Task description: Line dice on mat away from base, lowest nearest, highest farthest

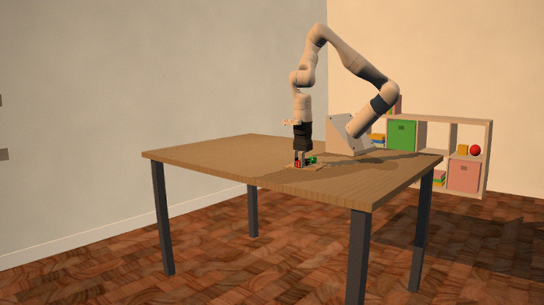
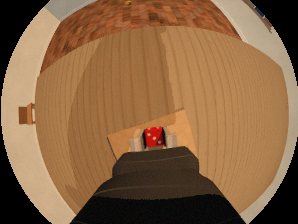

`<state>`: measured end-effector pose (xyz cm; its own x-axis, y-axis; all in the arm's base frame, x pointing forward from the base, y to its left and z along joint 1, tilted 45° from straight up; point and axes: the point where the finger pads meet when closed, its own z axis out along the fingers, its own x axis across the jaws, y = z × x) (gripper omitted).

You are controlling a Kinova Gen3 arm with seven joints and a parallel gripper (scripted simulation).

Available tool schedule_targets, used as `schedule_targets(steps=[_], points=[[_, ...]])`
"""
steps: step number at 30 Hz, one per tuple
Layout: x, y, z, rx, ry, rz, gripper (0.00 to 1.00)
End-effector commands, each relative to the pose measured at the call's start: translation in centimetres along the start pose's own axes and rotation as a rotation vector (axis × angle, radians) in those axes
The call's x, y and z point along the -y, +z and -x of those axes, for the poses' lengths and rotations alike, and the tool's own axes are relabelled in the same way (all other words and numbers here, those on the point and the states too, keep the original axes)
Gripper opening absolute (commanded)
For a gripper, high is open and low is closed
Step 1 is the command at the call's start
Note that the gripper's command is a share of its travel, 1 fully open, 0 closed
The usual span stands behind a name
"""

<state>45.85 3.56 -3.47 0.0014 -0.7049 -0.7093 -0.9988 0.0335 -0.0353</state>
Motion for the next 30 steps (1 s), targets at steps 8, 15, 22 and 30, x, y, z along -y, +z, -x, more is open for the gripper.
schedule_targets(steps=[8, 15, 22, 30], points=[[0.05, -0.04, -0.01, -0.001, 0.000, -0.001, 0.49], [0.05, -0.04, -0.01, -0.001, 0.000, -0.001, 0.49], [0.05, -0.04, -0.01, -0.001, 0.000, -0.001, 0.49], [0.05, -0.04, -0.01, -0.001, 0.000, -0.001, 0.49]])
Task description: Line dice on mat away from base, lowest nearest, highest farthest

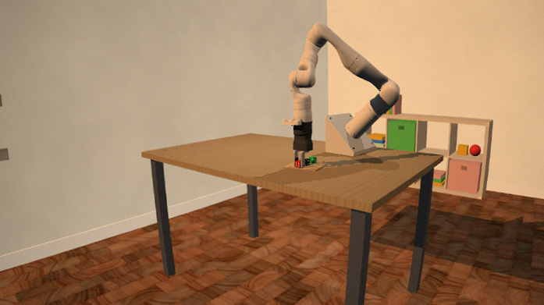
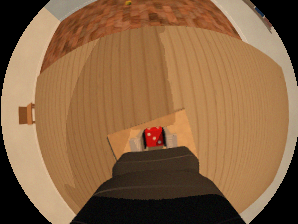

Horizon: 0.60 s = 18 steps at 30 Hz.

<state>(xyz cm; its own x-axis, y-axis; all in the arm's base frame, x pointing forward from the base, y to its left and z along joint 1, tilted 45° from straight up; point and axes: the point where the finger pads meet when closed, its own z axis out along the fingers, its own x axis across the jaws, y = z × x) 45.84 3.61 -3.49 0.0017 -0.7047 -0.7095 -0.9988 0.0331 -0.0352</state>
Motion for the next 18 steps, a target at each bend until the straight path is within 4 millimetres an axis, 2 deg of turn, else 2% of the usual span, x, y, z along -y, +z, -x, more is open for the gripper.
schedule_targets(steps=[1, 9, 10, 12, 13, 15, 16, 18], points=[[0.06, -0.09, -0.03, -0.001, 0.000, -0.002, 0.49], [0.06, -0.09, -0.03, -0.001, 0.000, -0.002, 0.49], [0.06, -0.09, -0.03, -0.001, 0.000, -0.002, 0.55], [0.06, -0.09, -0.03, -0.001, 0.000, -0.002, 0.55], [0.06, -0.09, -0.03, -0.001, 0.000, -0.002, 0.61], [0.06, -0.09, -0.03, -0.001, 0.000, -0.002, 0.61], [0.06, -0.09, -0.03, -0.001, 0.000, -0.002, 0.67], [0.06, -0.09, -0.03, -0.001, 0.000, -0.002, 0.67]])
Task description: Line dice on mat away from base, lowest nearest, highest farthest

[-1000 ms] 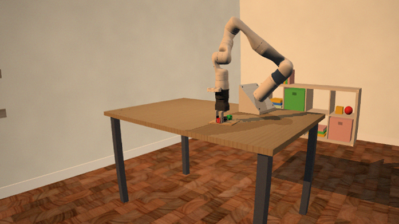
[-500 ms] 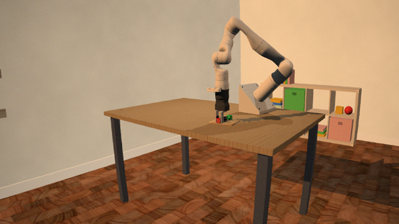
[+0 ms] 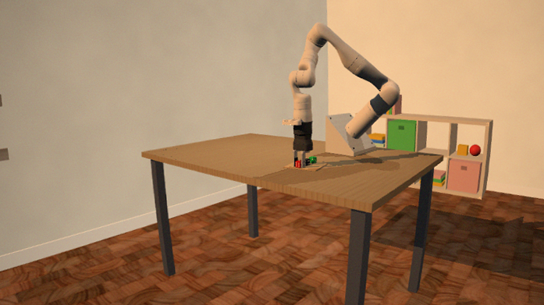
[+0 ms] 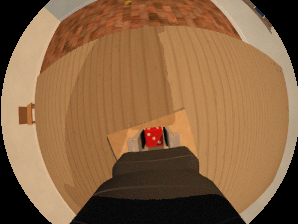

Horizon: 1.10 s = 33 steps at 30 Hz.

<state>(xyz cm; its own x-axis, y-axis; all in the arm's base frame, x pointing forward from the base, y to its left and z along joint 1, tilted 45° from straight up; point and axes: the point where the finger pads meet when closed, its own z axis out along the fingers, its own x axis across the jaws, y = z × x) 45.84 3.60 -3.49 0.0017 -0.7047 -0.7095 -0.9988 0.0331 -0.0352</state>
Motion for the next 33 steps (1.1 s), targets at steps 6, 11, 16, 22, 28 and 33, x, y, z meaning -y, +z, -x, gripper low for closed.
schedule_targets(steps=[6, 11, 16, 22, 28, 33], points=[[0.1, -0.1, 0.0, -0.001, 0.000, -0.002, 0.79], [0.1, -0.1, 0.0, -0.001, 0.000, -0.002, 0.79], [0.1, -0.1, 0.0, -0.001, 0.000, -0.002, 0.79], [0.1, -0.6, 0.0, -0.001, 0.000, -0.002, 0.79], [0.1, -3.0, 0.0, -0.001, 0.000, -0.002, 0.79], [0.0, -5.8, 0.0, -0.001, 0.000, -0.002, 0.79]])
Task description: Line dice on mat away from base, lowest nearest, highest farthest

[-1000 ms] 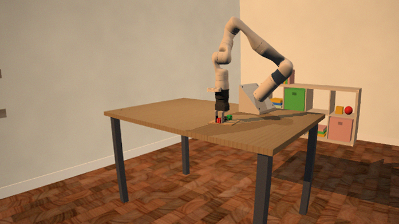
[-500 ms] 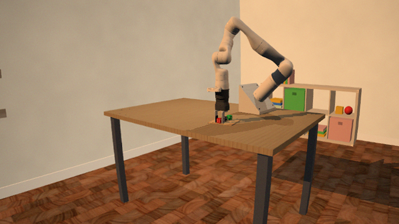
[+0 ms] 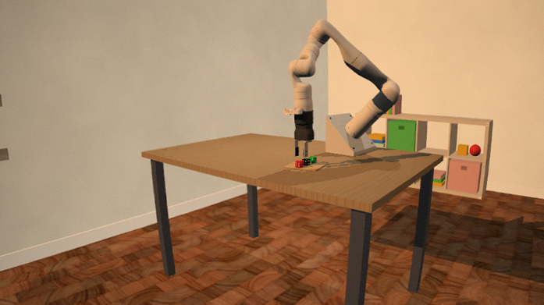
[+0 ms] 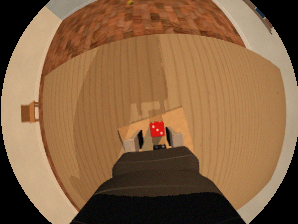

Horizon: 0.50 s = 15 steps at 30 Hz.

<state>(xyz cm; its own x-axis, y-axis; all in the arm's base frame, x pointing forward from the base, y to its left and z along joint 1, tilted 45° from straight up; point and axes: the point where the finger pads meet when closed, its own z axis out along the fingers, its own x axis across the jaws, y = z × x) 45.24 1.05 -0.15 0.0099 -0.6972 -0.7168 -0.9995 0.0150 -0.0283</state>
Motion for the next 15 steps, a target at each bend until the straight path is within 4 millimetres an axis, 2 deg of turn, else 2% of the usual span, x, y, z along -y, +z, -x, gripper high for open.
schedule_targets(steps=[1, 9, 15], points=[[0.4, -2.1, -0.6, -0.012, 0.008, -0.020, 0.79], [0.4, -4.4, -0.6, -0.012, 0.008, -0.020, 0.79], [0.3, -4.9, -0.5, -0.012, 0.008, -0.020, 0.79]])
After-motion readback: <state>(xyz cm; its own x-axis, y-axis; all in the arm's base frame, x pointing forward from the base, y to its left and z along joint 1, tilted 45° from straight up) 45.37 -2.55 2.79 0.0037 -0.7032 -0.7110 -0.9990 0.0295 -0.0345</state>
